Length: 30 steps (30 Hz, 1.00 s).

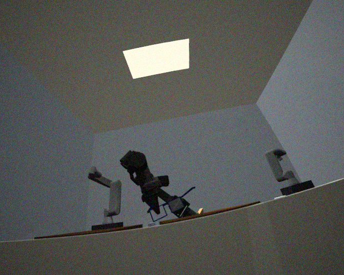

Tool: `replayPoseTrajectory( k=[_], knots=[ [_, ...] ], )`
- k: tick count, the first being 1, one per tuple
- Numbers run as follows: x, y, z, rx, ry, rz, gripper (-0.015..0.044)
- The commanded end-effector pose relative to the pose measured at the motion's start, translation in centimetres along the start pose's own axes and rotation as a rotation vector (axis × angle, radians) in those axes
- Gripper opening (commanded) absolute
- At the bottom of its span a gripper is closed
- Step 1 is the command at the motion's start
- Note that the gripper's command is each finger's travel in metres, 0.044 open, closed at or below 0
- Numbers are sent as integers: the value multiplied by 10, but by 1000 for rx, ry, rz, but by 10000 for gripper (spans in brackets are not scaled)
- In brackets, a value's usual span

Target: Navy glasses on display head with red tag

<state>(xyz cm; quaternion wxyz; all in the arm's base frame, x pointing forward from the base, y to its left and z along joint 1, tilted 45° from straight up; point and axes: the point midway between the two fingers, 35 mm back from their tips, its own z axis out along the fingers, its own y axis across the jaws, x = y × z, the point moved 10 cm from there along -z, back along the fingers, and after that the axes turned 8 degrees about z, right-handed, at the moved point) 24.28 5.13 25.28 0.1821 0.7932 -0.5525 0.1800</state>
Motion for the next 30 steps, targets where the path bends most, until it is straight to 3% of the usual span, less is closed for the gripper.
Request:
replayPoseTrajectory(
  k=[1,11,30],
  knots=[
    [-18,-7,7,-25,67,25,0],
    [-67,-20,19,-17,258,86,0],
    [-57,-20,39,-16,253,88,0]
  ],
)
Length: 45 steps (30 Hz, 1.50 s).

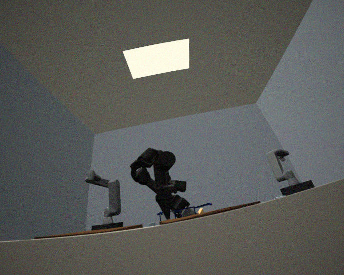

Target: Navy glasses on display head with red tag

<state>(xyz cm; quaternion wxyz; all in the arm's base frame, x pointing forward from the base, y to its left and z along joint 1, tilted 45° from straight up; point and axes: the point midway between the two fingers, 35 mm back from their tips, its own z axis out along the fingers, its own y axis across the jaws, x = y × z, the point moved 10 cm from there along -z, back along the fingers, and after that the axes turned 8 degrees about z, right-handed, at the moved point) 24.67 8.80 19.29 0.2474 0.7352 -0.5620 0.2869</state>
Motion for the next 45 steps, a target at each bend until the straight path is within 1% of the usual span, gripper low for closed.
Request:
replayPoseTrajectory(
  k=[1,30,45],
  knots=[
    [0,1,5,-5,-7,-8,0],
    [-5,2,36,-3,6,-7,0],
    [-7,-8,38,-2,6,-7,0]
  ],
)
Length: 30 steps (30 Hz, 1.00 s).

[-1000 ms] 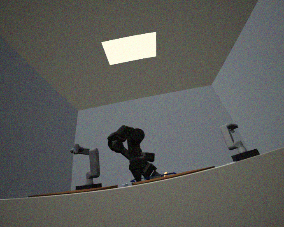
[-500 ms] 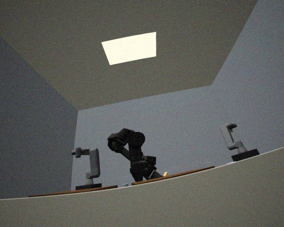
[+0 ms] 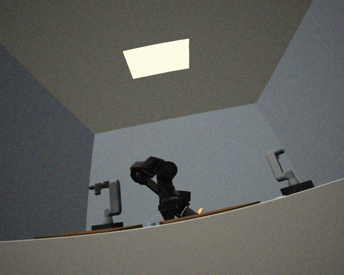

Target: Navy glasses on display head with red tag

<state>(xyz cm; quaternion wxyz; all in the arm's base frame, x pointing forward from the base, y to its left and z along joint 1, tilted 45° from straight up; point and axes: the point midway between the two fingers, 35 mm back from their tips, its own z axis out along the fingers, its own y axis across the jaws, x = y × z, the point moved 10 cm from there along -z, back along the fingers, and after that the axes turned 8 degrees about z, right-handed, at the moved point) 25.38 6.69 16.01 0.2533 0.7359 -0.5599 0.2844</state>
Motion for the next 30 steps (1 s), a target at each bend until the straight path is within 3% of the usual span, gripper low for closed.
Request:
replayPoseTrajectory(
  k=[1,30],
  knots=[
    [0,-6,-1,9,2,2,0],
    [-5,-42,-1,15,1,4,0]
  ],
)
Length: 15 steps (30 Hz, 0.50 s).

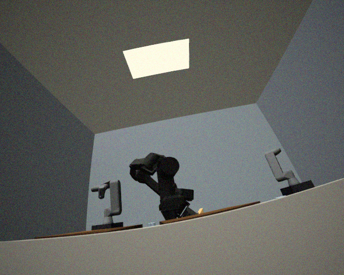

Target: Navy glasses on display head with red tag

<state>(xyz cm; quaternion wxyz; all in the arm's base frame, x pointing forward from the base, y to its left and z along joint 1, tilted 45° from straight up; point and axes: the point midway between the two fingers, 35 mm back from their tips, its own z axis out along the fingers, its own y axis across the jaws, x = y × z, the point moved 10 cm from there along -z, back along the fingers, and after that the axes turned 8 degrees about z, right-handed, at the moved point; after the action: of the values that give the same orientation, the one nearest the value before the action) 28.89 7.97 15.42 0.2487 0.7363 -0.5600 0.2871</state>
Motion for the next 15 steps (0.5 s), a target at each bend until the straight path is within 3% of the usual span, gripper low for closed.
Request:
replayPoseTrajectory(
  k=[1,15],
  knots=[
    [0,-6,-1,5,3,0,0],
    [-2,-26,-1,6,3,1,0]
  ],
)
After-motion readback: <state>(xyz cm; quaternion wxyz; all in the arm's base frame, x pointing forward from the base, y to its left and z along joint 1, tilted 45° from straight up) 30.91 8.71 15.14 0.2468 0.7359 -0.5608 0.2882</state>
